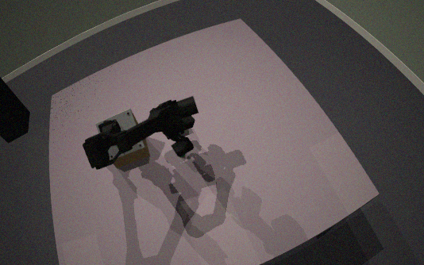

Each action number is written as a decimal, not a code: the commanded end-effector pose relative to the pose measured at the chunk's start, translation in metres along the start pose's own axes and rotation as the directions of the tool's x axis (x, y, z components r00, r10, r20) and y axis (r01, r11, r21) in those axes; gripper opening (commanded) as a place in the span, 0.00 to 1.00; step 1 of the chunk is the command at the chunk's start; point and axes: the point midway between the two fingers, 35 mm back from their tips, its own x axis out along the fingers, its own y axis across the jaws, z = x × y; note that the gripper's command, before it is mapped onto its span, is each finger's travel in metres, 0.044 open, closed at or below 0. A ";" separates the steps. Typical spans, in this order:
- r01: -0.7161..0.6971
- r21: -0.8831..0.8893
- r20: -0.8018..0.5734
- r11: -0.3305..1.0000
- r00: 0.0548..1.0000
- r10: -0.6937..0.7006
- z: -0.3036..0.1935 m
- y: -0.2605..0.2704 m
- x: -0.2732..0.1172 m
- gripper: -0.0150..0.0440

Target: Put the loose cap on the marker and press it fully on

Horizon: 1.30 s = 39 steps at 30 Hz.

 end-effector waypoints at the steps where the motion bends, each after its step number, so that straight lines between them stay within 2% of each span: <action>1: 0.003 -0.005 -0.002 1.000 1.000 -0.003 0.000 0.000 0.007 0.67; 32: 0.007 -0.005 -0.003 1.000 1.000 -0.007 -0.002 0.000 0.054 0.67; 36: 0.006 -0.005 -0.003 1.000 1.000 -0.007 -0.002 0.000 0.054 0.49; 39: 0.006 -0.005 -0.003 1.000 1.000 -0.007 -0.002 0.000 0.054 0.46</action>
